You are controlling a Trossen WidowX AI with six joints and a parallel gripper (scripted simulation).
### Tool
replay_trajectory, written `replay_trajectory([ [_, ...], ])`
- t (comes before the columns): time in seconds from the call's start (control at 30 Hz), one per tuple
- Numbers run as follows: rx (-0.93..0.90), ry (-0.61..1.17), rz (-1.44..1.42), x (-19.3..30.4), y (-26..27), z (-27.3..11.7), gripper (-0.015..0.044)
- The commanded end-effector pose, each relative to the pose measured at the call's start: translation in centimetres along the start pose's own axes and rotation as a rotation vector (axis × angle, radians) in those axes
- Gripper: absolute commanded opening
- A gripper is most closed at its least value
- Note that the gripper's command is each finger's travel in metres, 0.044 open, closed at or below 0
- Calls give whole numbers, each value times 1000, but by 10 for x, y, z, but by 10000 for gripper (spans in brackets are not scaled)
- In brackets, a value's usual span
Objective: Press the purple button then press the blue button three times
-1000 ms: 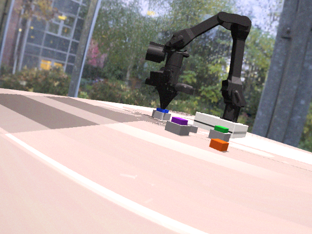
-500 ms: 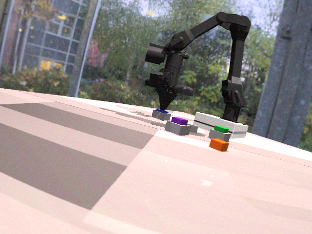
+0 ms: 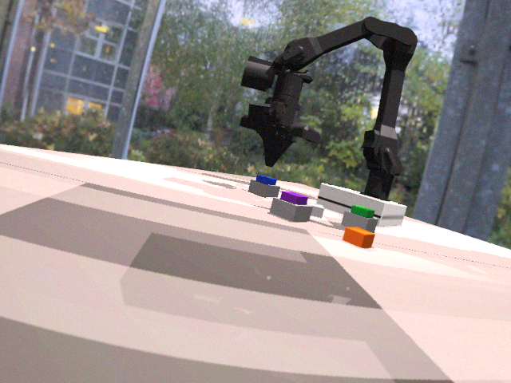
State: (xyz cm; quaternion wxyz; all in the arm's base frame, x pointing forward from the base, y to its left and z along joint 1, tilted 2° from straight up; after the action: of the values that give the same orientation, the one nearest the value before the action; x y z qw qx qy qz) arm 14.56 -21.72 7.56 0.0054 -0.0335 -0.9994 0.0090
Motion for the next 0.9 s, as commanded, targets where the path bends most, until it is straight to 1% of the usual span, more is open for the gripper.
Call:
replay_trajectory([
  [0.0, -3, 6, -2, 1, 1, 1, 20],
  [0.63, -3, 6, -2, 1, 1, 32, 20],
  [0.87, -3, 6, -2, 1, 1, 33, 20],
])
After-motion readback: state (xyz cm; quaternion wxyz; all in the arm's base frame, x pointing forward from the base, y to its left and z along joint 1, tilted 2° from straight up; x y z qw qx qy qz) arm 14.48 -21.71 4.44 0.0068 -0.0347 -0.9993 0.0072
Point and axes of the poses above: the point midway between the two fingers, 35 mm back from their tips, its own z axis out along the fingers, its own y axis across the jaws, x = y × z, the point moved 3 cm from there along -z, back along the fingers, and after that the axes turned 7 degrees about -z, right-handed, at the moved point
